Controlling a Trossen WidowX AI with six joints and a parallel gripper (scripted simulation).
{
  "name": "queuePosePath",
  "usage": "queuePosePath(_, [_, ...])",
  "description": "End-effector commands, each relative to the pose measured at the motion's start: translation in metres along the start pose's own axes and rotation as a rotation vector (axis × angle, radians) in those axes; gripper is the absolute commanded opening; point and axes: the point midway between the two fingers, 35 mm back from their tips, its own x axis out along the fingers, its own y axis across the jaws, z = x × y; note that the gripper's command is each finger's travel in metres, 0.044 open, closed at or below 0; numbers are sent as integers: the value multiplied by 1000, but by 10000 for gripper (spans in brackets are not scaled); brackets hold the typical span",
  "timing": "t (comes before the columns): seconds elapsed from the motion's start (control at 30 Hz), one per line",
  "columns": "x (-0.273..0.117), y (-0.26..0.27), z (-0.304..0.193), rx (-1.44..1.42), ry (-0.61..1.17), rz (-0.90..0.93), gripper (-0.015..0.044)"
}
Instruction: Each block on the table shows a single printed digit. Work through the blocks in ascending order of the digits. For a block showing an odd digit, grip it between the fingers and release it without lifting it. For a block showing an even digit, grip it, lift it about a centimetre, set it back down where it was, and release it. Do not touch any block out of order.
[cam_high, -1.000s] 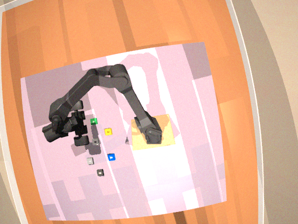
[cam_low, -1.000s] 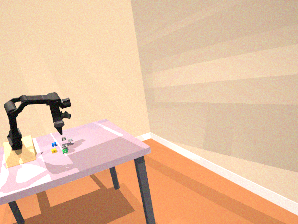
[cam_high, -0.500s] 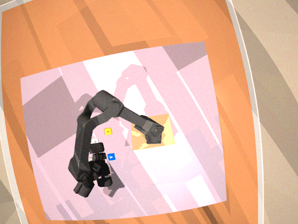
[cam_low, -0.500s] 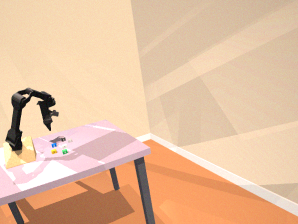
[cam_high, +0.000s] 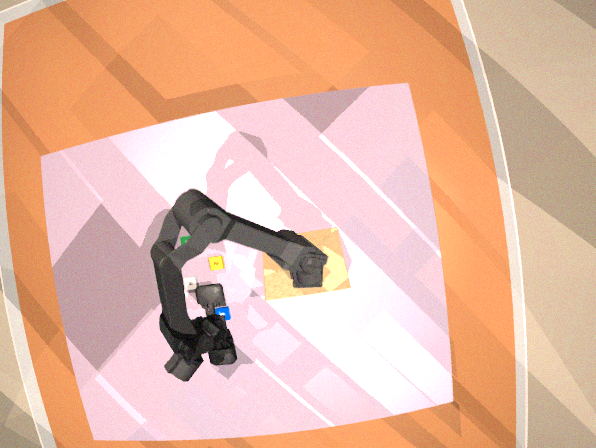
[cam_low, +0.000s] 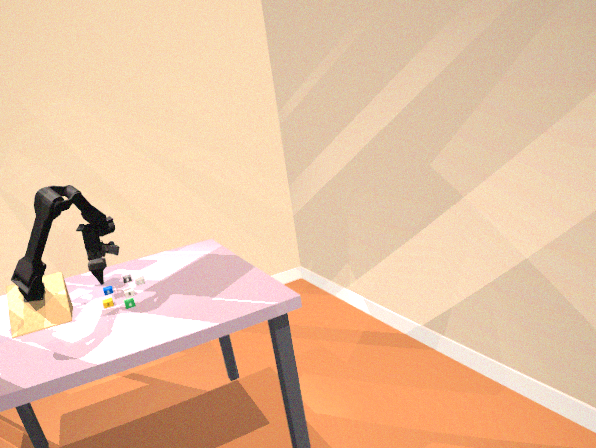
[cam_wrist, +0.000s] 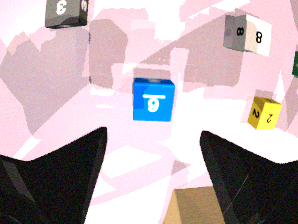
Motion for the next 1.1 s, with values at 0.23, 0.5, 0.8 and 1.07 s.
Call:
queuePosePath(0.23, [10, 2, 2, -7, -24, 4, 400])
queuePosePath(0.5, [23, 2, 2, -8, -23, 4, 400])
queuePosePath(0.8, [36, 1, 3, -6, -25, 3, 400])
queuePosePath(1.07, [41, 1, 3, -6, -26, 2, 321])
